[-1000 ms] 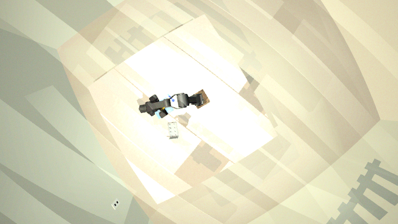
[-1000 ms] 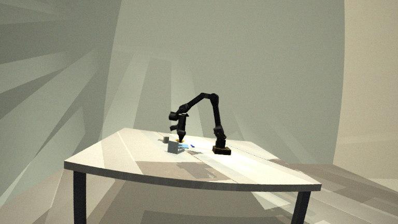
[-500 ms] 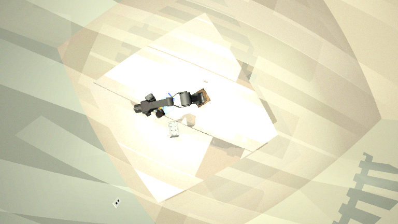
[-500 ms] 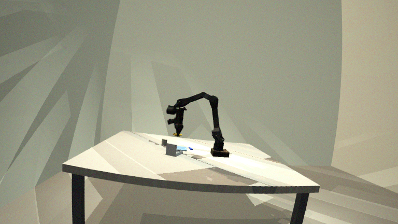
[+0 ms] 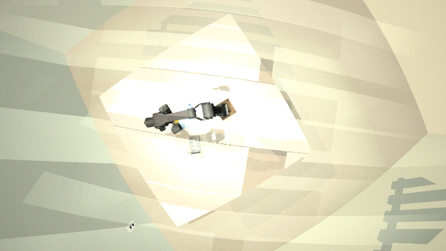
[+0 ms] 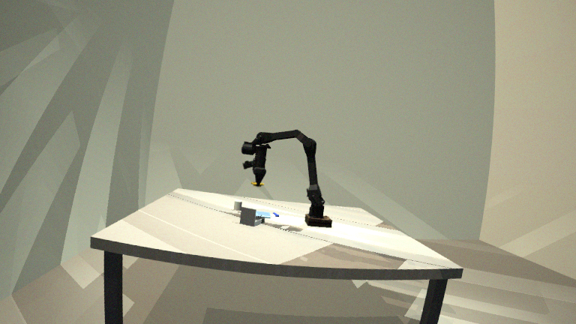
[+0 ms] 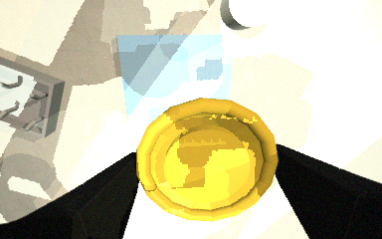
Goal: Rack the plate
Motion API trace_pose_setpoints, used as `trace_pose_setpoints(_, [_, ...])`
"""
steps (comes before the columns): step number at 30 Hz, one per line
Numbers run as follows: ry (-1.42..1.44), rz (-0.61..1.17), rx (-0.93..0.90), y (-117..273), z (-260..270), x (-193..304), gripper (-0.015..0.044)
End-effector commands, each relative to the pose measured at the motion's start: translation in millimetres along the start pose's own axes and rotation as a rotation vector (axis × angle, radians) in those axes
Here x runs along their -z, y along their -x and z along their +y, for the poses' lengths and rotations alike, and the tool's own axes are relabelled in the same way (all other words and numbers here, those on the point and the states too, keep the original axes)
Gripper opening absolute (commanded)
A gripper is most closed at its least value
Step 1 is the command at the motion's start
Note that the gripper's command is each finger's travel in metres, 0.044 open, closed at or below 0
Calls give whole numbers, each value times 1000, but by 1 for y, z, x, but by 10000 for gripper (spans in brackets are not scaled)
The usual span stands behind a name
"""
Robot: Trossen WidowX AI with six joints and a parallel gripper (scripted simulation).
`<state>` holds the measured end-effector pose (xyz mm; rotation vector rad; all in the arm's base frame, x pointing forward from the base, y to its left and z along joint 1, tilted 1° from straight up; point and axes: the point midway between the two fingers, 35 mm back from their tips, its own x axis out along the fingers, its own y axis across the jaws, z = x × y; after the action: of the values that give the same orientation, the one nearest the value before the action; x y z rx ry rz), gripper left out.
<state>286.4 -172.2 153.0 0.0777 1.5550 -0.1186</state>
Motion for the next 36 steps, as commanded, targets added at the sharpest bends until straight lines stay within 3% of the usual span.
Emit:
trace_pose_setpoints(1, [-3, 3, 2, 13, 0, 0, 0])
trace_pose_setpoints(10, [-17, 2, -1, 29, 8, -1, 0])
trace_pose_setpoints(25, [-435, 7, -11, 29, 144, 12, 0])
trace_pose_setpoints(36, [-422, -16, -89, 13, 153, 0, 0])
